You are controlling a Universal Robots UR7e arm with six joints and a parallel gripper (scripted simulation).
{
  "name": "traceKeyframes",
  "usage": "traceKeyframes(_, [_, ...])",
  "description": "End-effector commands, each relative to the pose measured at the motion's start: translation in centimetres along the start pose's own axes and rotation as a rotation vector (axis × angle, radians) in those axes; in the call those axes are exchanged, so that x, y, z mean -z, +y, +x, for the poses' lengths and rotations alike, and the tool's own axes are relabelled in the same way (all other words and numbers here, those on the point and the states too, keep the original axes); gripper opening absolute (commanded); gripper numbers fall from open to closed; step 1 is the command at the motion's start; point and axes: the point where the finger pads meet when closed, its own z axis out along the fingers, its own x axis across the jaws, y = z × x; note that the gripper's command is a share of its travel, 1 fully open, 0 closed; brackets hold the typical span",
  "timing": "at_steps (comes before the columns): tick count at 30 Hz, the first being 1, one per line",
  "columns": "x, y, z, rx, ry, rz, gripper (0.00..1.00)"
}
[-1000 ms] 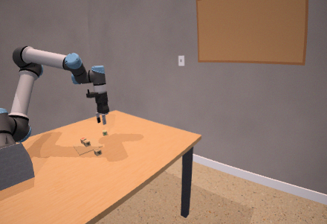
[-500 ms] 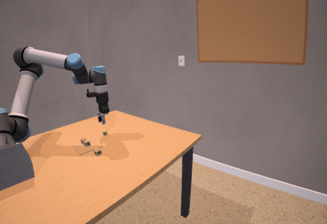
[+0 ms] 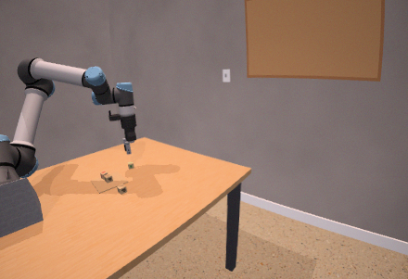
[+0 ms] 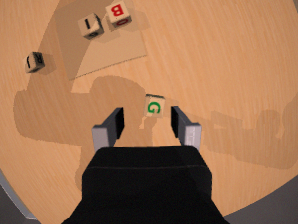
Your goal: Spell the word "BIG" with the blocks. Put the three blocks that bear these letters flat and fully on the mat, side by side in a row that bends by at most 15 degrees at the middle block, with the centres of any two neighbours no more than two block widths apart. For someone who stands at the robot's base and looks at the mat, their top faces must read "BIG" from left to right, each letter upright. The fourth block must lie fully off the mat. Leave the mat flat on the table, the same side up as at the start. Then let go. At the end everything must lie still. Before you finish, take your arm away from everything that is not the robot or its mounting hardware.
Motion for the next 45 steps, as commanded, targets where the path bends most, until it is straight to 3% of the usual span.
traceKeyframes(1, [-0.10, 0.25, 0.43, -0.074, 0.001, 0.001, 1.00])
traceKeyframes(45, [-0.16, 0.46, 0.93, -0.177, 0.002, 0.001, 1.00])
